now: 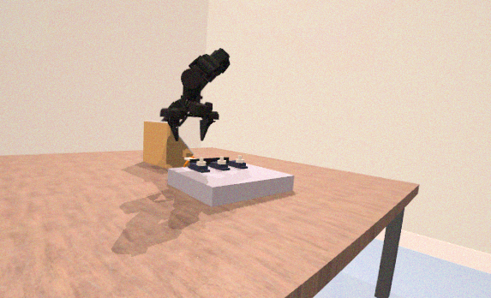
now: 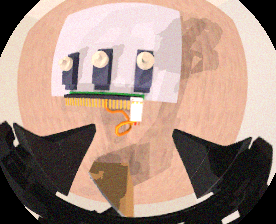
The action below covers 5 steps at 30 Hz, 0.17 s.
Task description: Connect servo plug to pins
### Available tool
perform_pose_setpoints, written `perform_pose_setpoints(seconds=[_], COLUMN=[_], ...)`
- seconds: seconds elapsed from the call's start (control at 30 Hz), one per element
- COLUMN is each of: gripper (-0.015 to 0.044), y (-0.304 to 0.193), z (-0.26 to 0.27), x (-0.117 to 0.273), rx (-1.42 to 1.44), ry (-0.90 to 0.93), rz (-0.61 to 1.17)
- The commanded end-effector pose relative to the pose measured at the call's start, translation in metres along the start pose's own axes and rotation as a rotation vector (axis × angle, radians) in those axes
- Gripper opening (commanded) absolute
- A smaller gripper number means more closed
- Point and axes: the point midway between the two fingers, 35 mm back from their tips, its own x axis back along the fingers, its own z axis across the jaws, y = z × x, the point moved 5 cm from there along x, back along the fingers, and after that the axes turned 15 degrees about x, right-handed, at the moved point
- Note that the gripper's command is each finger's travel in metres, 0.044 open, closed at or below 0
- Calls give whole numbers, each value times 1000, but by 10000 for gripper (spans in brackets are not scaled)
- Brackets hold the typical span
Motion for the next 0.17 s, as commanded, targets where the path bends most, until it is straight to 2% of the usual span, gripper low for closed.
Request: perform_pose_setpoints(seconds=[0.0,0.13], gripper=[440,440], y=[0,0], z=[0,0], x=[1,1], rx=[4,4], ry=[-5,-5], rz=[4,4])
